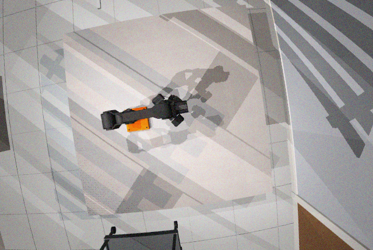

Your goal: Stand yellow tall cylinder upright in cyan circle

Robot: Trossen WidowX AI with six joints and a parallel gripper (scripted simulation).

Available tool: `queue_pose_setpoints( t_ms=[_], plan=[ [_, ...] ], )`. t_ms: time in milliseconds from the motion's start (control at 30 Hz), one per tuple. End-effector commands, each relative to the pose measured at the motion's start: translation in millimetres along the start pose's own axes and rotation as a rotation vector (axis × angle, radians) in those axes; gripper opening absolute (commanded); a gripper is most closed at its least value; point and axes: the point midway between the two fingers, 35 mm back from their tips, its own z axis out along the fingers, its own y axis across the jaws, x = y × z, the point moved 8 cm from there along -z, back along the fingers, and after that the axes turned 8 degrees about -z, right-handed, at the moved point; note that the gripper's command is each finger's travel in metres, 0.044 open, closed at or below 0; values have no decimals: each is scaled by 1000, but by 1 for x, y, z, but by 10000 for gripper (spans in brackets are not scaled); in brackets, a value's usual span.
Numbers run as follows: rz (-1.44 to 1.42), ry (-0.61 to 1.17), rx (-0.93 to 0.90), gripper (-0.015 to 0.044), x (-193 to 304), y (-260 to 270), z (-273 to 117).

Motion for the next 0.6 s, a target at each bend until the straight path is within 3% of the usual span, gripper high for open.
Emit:
queue_pose_setpoints(
  t_ms=[0,567],
  plan=[
    [-66,-5,0,105,-8,9,-3],
    [-147,-52,-19,105,-17,23,0]
  ],
)
